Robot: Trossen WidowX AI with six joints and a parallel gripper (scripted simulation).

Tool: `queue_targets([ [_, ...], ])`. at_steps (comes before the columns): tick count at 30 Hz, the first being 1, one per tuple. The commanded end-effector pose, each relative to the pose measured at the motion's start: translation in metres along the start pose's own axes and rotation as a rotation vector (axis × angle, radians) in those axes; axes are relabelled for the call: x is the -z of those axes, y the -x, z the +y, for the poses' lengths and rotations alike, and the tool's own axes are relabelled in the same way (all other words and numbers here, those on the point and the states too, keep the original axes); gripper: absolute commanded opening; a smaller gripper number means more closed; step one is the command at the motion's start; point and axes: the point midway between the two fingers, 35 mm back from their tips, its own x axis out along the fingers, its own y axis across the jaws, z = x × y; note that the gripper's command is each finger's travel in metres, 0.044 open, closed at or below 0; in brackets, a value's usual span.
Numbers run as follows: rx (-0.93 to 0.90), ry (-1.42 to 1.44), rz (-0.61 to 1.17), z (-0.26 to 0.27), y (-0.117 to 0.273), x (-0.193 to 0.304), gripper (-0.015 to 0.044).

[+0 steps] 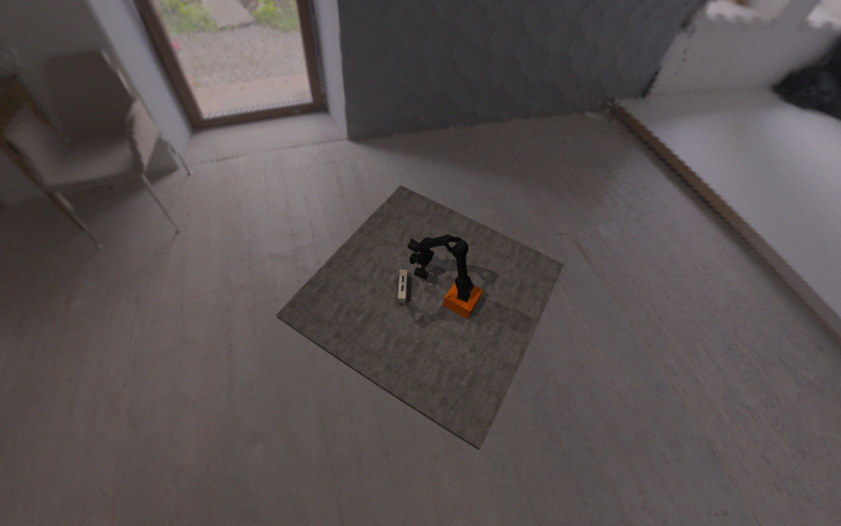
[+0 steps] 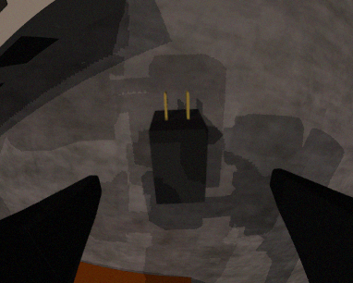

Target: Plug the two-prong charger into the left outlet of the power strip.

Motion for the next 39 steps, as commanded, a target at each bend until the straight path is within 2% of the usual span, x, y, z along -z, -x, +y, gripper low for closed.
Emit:
queue_targets([
  [1, -0.011, 0.007, 0.018, 0.002, -0.011, 0.003, 0.0440],
  [23, -0.011, 0.007, 0.018, 0.003, -0.046, 0.002, 0.0440],
  [37, -0.011, 0.007, 0.018, 0.003, -0.047, 0.002, 0.0440],
  [39, -0.004, 0.001, 0.011, 0.002, -0.045, 0.000, 0.0387],
])
